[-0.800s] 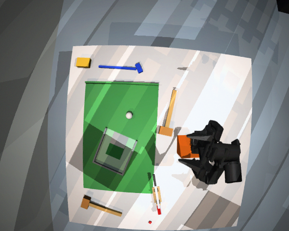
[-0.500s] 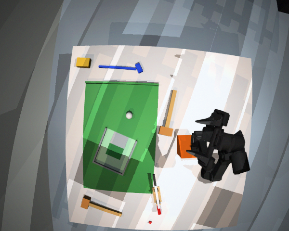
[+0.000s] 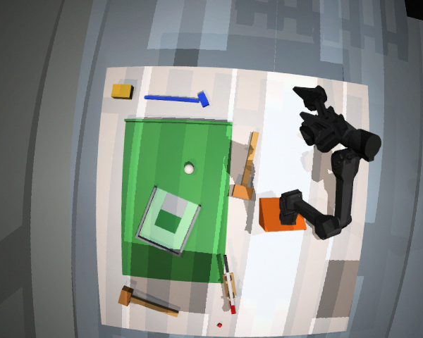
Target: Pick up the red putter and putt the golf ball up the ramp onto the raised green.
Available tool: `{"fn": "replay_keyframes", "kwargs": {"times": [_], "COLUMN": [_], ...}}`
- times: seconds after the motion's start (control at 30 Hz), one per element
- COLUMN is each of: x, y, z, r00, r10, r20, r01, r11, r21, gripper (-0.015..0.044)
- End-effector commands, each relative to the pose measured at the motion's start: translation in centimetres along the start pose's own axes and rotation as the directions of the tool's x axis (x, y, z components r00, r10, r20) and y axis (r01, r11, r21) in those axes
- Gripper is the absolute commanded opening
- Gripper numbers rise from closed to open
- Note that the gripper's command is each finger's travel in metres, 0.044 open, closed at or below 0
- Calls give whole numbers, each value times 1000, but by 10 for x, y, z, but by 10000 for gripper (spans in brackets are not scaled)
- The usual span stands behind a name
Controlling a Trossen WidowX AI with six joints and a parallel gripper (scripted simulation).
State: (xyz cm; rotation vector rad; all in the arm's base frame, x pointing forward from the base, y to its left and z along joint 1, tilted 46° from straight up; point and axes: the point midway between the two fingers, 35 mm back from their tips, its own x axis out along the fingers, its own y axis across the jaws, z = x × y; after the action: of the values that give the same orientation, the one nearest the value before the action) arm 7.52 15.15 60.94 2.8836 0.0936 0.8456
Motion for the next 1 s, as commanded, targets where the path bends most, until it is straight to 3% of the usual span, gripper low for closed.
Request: {"fn": "replay_keyframes", "kwargs": {"times": [0.0, 0.23, 0.47, 0.73, 0.97], "x": [11, 37, 73, 111, 134], "y": [71, 158, 217, 238, 209], "z": [5, 44, 119, 229, 324], "r00": [998, 992, 969, 902, 808], "r10": [56, 108, 127, 82, -43], "r20": [1, 69, 214, 425, 587], "r01": [-54, -127, -249, -432, -589], "r11": [956, 759, 468, 135, -96], "r21": [287, 638, 848, 892, 803], "gripper": [440, 440, 440, 440, 440]}}
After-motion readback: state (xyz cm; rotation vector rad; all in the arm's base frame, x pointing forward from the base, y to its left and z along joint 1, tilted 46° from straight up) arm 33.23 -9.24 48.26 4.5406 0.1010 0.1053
